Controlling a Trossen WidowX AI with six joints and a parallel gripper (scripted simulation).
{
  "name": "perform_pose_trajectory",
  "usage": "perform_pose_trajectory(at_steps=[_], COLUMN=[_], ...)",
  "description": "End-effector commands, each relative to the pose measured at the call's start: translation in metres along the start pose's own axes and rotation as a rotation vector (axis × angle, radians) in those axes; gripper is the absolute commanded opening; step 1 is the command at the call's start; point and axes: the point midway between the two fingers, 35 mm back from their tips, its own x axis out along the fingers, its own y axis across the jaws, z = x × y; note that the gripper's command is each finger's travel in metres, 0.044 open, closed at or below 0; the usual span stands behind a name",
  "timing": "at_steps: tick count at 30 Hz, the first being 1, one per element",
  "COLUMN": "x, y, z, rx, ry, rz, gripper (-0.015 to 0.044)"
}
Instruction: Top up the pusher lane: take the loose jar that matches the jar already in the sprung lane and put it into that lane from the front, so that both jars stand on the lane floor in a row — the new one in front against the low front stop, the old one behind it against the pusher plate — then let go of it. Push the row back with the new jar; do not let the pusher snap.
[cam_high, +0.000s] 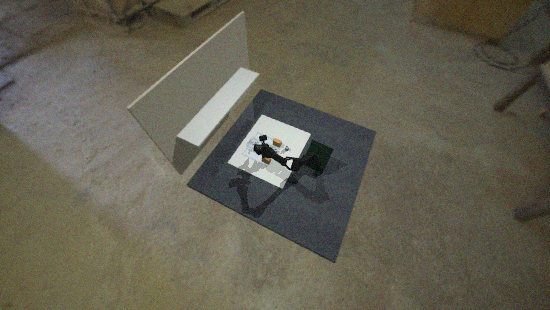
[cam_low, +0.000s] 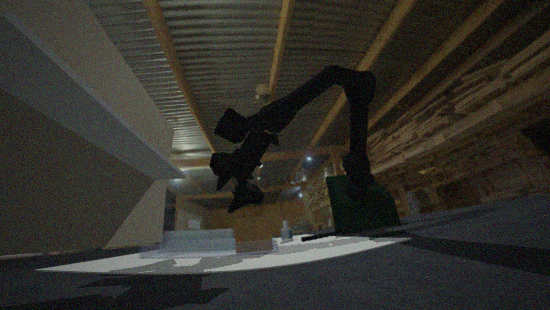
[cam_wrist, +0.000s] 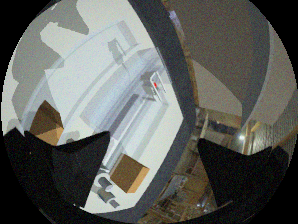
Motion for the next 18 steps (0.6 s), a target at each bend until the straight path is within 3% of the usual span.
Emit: perform_pose_trajectory(at_steps=[1,6,12,15,18], x=[0.021,0.029,0.014,0.002,0.001], y=[-0.017,-0.022,-0.005,0.002,0.002], z=[-0.065,-0.141,-0.206,-0.221,-0.222], rx=[0.048,0.179,0.485,0.657,0.67], ry=[0.175,0.34,0.4,0.372,0.368], rz=[0.118,0.324,0.661,0.8,0.809], gripper=[0.044,0.044,0.044,0.044,0.044])
